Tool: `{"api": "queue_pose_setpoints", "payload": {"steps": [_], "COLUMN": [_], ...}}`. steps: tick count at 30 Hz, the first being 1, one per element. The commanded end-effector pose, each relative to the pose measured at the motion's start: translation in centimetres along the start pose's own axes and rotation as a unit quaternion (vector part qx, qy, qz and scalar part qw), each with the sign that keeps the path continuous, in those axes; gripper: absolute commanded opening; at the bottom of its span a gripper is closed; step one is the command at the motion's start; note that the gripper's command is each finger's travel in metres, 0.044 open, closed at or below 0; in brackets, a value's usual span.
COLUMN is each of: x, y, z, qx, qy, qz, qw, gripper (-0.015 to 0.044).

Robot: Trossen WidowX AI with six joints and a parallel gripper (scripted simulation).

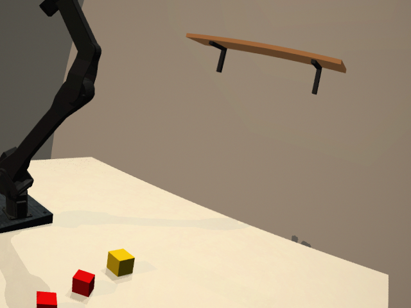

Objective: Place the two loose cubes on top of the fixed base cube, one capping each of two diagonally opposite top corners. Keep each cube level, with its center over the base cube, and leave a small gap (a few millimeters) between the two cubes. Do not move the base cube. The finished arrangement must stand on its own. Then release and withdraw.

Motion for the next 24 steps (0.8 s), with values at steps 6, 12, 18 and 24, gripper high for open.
{"api": "queue_pose_setpoints", "payload": {"steps": [6,12,18,24], "x": [2.1,5.0,7.4,8.9], "y": [2.9,7.8,12.7,17.0], "z": [0.0,1.0,3.7,7.8], "qx": [0.071,0.167,0.254,0.331], "qy": [-0.06,-0.138,-0.219,-0.298], "qz": [0.046,0.108,0.168,0.228], "qw": [0.995,0.97,0.927,0.866], "gripper": [0.0265,0.0265,0.0265,0.0265]}}
Point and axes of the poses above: the point midway between the two fingers, 35 mm back from their tips, its own z axis back along the fingers, its own x axis across the jaws, y = z × x, the point moved 5 cm from there along z, back along the fingers, and after that the axes turned 7 degrees about -z, right-handed, at the moved point
